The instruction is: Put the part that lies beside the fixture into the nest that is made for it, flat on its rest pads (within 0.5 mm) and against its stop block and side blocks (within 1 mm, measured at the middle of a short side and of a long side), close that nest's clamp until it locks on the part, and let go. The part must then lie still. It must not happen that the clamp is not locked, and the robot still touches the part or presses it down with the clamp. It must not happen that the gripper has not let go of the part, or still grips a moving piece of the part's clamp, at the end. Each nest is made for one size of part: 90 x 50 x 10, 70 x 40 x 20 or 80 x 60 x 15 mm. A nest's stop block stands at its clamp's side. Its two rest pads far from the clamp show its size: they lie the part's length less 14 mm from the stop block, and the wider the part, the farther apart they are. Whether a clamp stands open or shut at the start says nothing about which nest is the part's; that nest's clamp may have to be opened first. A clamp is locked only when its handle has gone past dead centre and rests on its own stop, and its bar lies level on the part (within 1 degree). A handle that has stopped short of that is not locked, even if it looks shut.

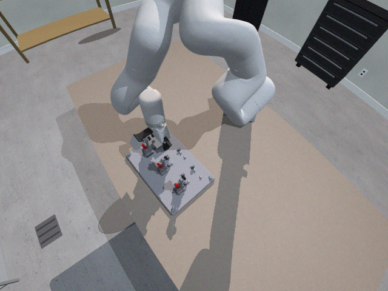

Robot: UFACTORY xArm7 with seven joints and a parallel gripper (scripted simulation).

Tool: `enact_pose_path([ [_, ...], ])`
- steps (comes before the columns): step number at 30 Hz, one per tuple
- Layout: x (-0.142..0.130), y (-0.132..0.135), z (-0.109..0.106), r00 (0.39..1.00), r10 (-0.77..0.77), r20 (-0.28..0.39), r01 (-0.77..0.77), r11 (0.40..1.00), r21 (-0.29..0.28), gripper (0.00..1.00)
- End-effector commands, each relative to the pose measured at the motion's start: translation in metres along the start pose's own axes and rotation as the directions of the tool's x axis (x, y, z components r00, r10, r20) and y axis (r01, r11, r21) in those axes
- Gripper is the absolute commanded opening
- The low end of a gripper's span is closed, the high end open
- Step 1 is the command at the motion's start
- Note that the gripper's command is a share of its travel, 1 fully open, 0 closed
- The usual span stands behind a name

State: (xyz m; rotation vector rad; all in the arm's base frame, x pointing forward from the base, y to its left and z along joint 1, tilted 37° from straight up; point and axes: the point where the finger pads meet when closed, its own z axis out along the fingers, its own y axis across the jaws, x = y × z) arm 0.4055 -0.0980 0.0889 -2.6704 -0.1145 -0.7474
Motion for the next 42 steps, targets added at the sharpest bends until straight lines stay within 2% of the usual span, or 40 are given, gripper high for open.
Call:
enact_pose_path([
  [1, 0.000, 0.001, -0.004, 1.000, 0.000, -0.001, -0.001, 1.000, -0.002, 1.00],
  [6, 0.000, 0.001, -0.010, 1.000, 0.001, -0.001, -0.001, 1.000, -0.002, 1.00],
  [19, 0.000, 0.001, -0.053, 1.000, 0.000, -0.001, -0.001, 1.000, -0.002, 1.00],
  [27, 0.000, 0.001, -0.060, 1.000, 0.001, -0.001, -0.001, 1.000, -0.002, 1.00],
  [42, 0.000, 0.001, -0.060, 1.000, 0.001, -0.001, -0.001, 1.000, -0.002, 1.00],
])
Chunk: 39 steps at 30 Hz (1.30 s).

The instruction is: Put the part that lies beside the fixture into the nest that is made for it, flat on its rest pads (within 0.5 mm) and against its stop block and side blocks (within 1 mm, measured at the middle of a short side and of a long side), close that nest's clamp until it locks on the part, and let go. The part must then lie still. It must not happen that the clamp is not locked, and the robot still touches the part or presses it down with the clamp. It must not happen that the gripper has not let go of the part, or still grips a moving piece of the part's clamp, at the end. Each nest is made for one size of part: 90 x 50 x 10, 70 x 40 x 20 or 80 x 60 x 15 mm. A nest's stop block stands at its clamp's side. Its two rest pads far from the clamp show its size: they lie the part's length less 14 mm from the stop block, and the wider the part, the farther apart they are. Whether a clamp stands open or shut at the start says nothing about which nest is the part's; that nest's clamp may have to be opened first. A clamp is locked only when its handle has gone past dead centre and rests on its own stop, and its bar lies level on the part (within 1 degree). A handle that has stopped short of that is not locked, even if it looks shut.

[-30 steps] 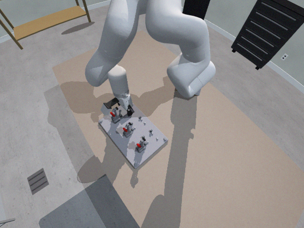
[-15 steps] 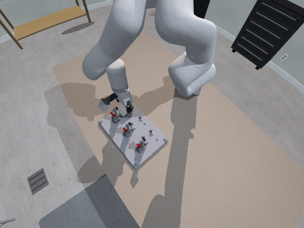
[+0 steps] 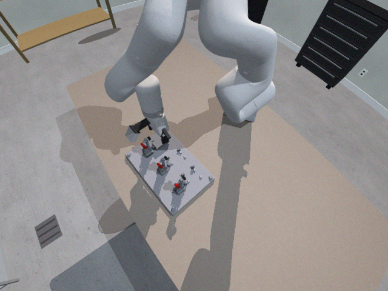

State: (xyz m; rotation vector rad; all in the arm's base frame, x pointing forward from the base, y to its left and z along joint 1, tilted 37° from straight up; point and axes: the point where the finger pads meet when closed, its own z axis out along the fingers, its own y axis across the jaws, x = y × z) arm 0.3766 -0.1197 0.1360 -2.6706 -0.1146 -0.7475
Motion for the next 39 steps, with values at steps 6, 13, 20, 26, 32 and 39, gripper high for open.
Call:
enact_pose_path([
  [6, 0.0004, 0.0011, -0.0008, 1.000, 0.001, -0.001, -0.001, 1.000, -0.002, 0.00],
  [13, 0.0004, 0.0011, -0.0008, 1.000, 0.001, -0.001, -0.001, 1.000, -0.002, 0.00],
  [20, 0.0004, 0.0011, -0.0008, 1.000, 0.001, -0.001, -0.001, 1.000, -0.002, 0.00],
  [26, 0.0004, 0.0011, -0.0008, 1.000, 0.001, -0.001, -0.001, 1.000, -0.002, 0.00],
  [32, 0.0004, 0.0011, -0.0008, 1.000, 0.001, -0.001, -0.001, 1.000, -0.002, 0.00],
  [39, 0.0004, 0.0011, 0.0038, 1.000, 0.001, -0.001, -0.001, 1.000, -0.002, 0.00],
])
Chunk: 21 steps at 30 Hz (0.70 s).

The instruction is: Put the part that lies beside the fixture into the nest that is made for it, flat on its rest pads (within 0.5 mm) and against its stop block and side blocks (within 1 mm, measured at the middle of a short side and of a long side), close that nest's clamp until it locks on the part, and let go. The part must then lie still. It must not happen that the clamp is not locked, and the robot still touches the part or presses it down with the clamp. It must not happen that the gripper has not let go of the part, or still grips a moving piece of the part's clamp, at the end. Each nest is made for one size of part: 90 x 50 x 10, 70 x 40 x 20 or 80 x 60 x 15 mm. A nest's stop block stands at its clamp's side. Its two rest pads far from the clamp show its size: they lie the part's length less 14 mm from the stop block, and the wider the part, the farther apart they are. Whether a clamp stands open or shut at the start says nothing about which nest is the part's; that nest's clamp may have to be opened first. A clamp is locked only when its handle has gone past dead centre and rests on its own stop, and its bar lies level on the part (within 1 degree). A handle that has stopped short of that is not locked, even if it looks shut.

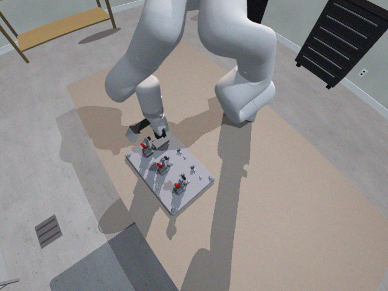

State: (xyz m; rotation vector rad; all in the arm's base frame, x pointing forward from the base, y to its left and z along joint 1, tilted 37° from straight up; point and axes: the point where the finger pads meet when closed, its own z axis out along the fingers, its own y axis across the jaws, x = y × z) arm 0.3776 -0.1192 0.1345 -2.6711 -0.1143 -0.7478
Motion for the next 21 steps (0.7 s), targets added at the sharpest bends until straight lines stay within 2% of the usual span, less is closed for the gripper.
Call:
enact_pose_path([
  [1, 0.000, 0.001, 0.004, 1.000, 0.001, -0.001, -0.001, 1.000, -0.002, 0.00],
  [12, 0.000, 0.001, 0.018, 1.000, 0.001, -0.001, -0.001, 1.000, -0.002, 0.00],
  [21, 0.000, 0.000, 0.019, 1.000, 0.001, -0.001, -0.001, 1.000, -0.002, 0.00],
])
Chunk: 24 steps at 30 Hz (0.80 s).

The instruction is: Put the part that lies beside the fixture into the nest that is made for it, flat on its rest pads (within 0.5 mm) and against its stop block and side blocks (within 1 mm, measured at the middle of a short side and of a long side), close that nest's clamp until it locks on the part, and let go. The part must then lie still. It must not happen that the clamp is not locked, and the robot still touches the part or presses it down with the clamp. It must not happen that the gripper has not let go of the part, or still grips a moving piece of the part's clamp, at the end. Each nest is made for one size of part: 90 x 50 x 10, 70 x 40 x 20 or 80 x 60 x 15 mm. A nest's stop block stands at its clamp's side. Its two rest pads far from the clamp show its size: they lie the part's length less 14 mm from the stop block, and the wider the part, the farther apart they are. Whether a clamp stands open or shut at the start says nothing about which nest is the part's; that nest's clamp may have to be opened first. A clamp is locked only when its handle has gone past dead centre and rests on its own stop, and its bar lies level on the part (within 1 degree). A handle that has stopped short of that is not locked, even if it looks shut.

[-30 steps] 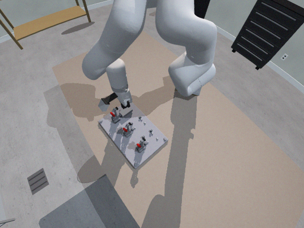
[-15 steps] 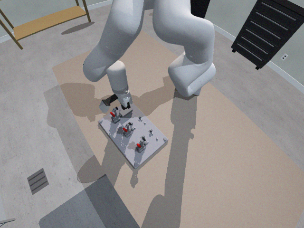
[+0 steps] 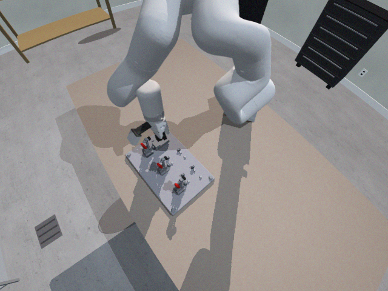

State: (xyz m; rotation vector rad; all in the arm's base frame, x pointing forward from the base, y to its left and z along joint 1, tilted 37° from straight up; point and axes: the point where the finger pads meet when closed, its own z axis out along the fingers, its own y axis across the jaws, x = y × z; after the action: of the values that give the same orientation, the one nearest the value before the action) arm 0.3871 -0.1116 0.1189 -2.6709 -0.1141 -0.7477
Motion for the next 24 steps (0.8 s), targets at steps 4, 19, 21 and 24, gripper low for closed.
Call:
enact_pose_path([
  [4, 0.000, -0.002, -0.001, 1.000, 0.000, -0.001, 0.000, 1.000, -0.002, 0.00],
  [19, 0.000, -0.033, -0.001, 1.000, 0.000, -0.001, 0.000, 1.000, -0.002, 0.00],
  [21, 0.000, -0.033, -0.001, 1.000, 0.000, -0.001, 0.000, 1.000, -0.002, 0.00],
  [24, 0.000, -0.037, -0.001, 1.000, 0.000, -0.001, 0.000, 1.000, -0.002, 0.00],
])
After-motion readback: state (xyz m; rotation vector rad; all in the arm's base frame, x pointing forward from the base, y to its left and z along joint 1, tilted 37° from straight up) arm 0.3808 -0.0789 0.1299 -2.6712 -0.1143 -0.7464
